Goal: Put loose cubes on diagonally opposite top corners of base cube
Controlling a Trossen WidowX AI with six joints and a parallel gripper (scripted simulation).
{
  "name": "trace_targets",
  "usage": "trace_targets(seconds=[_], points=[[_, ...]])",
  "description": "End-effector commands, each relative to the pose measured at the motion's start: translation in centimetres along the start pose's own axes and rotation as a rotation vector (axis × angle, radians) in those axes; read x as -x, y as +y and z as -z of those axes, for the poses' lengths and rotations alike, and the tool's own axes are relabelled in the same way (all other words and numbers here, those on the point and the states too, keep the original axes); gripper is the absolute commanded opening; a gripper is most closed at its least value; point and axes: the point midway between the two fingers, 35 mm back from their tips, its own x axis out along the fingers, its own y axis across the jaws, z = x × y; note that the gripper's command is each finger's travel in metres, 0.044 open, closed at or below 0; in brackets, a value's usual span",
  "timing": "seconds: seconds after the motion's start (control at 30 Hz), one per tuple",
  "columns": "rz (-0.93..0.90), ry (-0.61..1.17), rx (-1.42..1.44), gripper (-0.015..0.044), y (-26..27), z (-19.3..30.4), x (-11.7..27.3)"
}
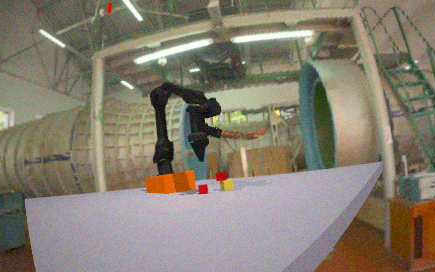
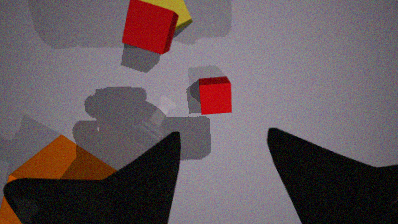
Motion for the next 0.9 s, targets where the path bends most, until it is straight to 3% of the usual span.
trace_targets(seconds=[0.0,0.13,0.33,0.87], points=[[0.002,0.001,0.044,0.0265,-0.2,0.6,0.4],[0.002,0.001,0.044,0.0265,-0.3,0.6,-0.3],[0.002,0.001,0.044,0.0265,-0.2,0.7,-5.7],[0.002,0.001,0.044,0.0265,-0.2,0.7,-7.6]])
